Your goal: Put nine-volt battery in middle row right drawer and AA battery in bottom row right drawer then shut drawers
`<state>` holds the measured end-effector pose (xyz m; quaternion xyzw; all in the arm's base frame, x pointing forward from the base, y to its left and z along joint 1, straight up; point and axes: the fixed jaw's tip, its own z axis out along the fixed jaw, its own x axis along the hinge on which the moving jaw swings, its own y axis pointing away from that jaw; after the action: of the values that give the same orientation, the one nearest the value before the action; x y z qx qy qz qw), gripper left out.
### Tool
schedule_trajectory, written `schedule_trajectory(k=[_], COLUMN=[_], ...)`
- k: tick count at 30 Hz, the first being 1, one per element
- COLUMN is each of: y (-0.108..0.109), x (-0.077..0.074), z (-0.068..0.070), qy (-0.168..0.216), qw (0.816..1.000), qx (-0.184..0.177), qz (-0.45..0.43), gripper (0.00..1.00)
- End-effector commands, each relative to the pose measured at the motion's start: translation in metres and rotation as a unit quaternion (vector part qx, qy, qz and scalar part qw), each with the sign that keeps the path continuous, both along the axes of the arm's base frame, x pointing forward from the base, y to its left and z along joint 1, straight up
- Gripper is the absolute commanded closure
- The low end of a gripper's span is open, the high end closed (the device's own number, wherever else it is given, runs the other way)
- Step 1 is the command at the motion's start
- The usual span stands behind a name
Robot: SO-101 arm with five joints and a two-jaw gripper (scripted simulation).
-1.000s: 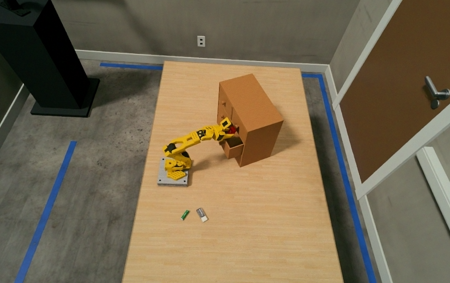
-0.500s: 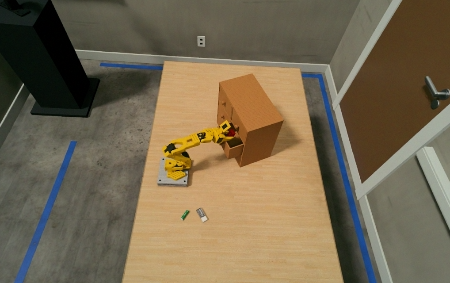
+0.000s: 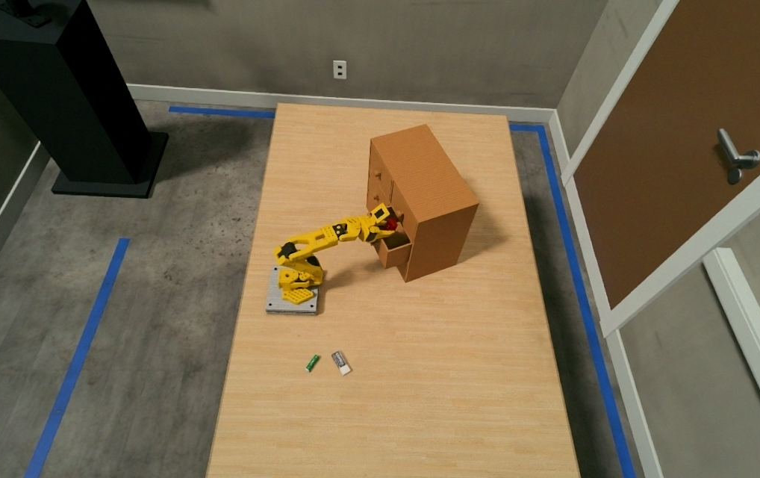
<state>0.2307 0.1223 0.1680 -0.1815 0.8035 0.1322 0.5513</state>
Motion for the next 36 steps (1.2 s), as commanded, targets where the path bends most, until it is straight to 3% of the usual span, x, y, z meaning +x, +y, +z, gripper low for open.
schedule_trajectory(k=[1,36], y=[-0.0006,-0.0006], x=[-0.0011,-0.0011], z=[0.002,0.002], qy=[-0.009,-0.009], qw=[1.0,1.0], qx=[0.002,0.002], qz=[0.001,0.001], gripper=[0.88,0.68])
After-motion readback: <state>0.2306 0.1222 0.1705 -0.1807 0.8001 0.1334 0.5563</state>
